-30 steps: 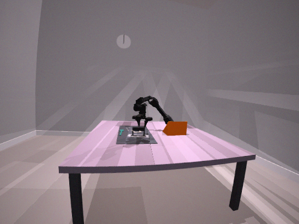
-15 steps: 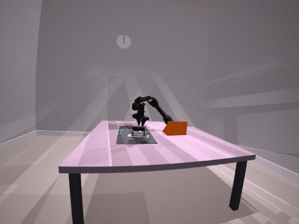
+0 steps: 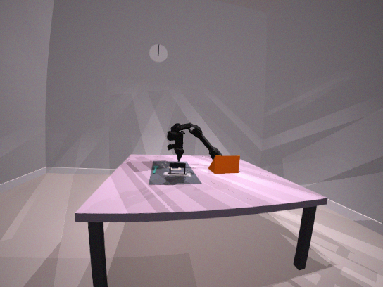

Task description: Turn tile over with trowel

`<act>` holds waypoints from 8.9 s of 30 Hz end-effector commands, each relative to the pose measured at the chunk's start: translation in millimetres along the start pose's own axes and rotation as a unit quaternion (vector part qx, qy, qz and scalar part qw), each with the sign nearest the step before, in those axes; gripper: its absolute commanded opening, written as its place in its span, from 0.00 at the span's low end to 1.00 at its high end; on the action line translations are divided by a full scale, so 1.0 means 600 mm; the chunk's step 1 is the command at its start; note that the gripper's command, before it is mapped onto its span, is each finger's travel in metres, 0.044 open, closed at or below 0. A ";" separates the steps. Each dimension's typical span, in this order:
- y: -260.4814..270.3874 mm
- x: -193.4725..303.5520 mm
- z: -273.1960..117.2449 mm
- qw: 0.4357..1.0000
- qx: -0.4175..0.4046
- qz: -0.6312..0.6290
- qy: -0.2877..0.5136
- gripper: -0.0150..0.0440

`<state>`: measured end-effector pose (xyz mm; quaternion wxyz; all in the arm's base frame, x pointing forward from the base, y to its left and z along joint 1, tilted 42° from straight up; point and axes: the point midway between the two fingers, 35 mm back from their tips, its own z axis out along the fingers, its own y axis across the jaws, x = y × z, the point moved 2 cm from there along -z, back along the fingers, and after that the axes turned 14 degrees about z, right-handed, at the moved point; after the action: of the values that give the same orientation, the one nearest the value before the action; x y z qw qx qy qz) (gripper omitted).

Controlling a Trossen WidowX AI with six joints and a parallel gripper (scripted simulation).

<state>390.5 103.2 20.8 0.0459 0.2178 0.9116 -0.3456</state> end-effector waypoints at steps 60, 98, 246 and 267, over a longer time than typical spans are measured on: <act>-0.008 -0.008 0.073 0.998 0.001 0.061 -0.002 0.47; -0.008 -0.009 0.073 0.852 0.001 0.524 -0.002 0.47; -0.103 0.049 0.067 0.465 0.125 -0.780 -0.401 0.76; -0.080 0.023 0.091 0.465 0.125 -0.779 -0.401 0.76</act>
<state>349.4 42.1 7.8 0.0889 -0.7415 0.5334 -0.3971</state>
